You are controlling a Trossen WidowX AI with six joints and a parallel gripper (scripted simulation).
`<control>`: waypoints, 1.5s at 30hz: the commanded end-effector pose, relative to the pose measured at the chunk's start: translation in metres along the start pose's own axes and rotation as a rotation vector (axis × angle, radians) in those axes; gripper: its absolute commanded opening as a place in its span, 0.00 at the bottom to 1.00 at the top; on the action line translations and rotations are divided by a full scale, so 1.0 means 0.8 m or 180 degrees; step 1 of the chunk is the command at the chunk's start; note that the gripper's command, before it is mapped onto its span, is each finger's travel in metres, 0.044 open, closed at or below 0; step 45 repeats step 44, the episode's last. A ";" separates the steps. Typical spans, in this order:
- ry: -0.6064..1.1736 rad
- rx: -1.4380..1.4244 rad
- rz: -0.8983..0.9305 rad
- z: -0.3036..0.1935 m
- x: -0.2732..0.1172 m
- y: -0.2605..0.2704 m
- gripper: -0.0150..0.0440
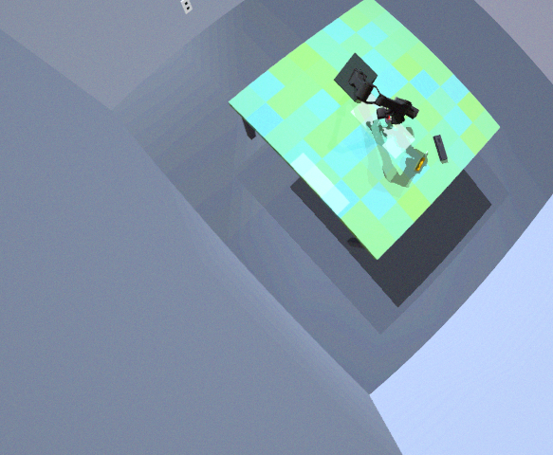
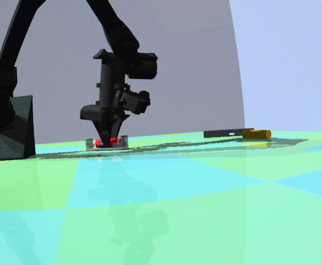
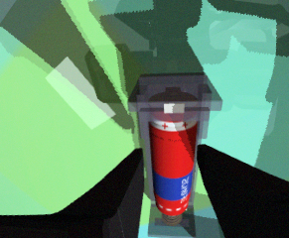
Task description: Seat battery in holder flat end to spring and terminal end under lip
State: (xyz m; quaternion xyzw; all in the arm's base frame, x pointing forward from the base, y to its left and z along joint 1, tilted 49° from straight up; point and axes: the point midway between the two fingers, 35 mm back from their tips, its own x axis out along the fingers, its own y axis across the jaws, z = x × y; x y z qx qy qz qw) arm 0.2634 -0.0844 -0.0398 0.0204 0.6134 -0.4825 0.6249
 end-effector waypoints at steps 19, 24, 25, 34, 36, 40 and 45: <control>0.0007 -0.0005 0.0009 -0.017 -0.098 0.014 0.94; 0.0008 -0.0002 0.0008 -0.017 -0.106 0.016 1.00; 0.0008 -0.0002 0.0008 -0.017 -0.106 0.016 1.00; 0.0008 -0.0002 0.0008 -0.017 -0.106 0.016 1.00; 0.0008 -0.0002 0.0008 -0.017 -0.106 0.016 1.00; 0.0008 -0.0002 0.0008 -0.017 -0.106 0.016 1.00; 0.0008 -0.0002 0.0008 -0.017 -0.106 0.016 1.00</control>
